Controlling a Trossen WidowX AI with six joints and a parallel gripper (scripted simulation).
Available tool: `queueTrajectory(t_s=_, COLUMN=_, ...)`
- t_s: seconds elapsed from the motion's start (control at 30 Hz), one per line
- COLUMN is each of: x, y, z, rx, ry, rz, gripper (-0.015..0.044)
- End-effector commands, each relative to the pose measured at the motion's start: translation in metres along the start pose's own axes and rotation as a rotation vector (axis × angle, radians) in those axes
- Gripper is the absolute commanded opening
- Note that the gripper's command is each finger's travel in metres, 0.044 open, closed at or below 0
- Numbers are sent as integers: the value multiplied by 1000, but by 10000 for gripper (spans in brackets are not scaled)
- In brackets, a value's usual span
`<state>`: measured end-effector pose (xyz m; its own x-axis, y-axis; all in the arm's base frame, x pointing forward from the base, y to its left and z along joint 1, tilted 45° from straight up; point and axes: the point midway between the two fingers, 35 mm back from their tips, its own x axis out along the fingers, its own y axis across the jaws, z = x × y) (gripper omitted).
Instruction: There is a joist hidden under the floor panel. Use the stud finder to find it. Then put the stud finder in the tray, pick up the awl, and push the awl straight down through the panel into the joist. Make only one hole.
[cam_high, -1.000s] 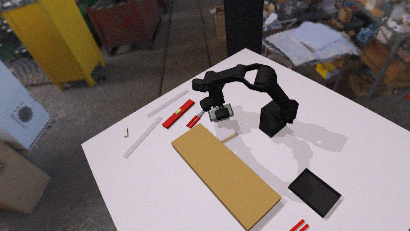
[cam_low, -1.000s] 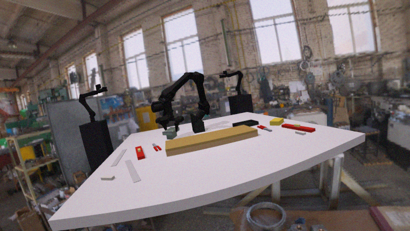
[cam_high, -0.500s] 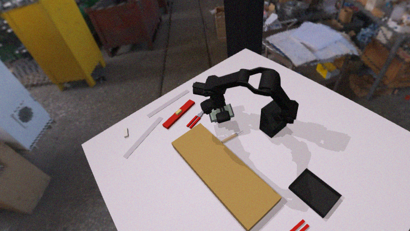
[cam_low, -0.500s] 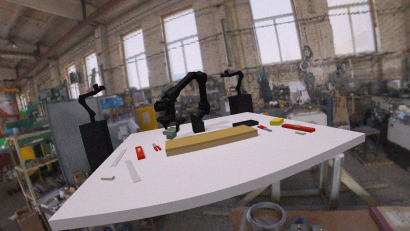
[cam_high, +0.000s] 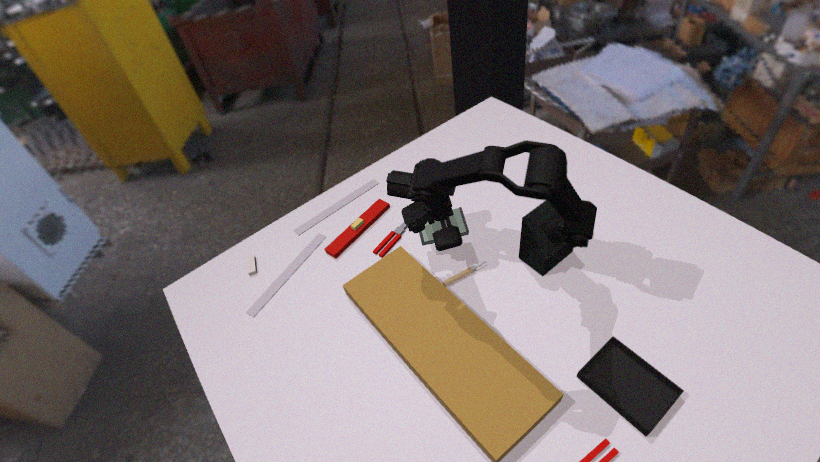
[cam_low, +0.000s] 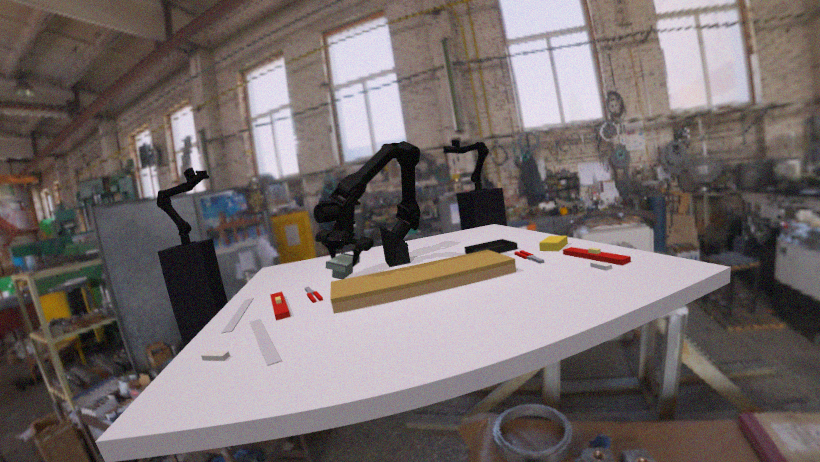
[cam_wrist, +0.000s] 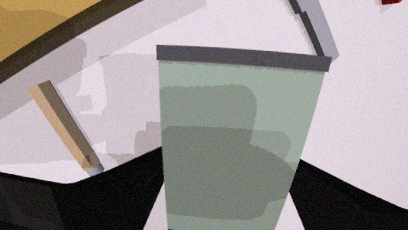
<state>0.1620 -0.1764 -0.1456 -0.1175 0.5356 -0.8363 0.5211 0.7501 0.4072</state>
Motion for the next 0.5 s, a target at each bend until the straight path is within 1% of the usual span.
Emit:
queueTrajectory(t_s=0.0, x=-4, y=0, z=2, rx=4, ry=-7, rz=-51, gripper=0)
queueTrajectory(t_s=0.47, x=-2, y=4, z=2, rx=14, ry=-3, rz=-181, gripper=0)
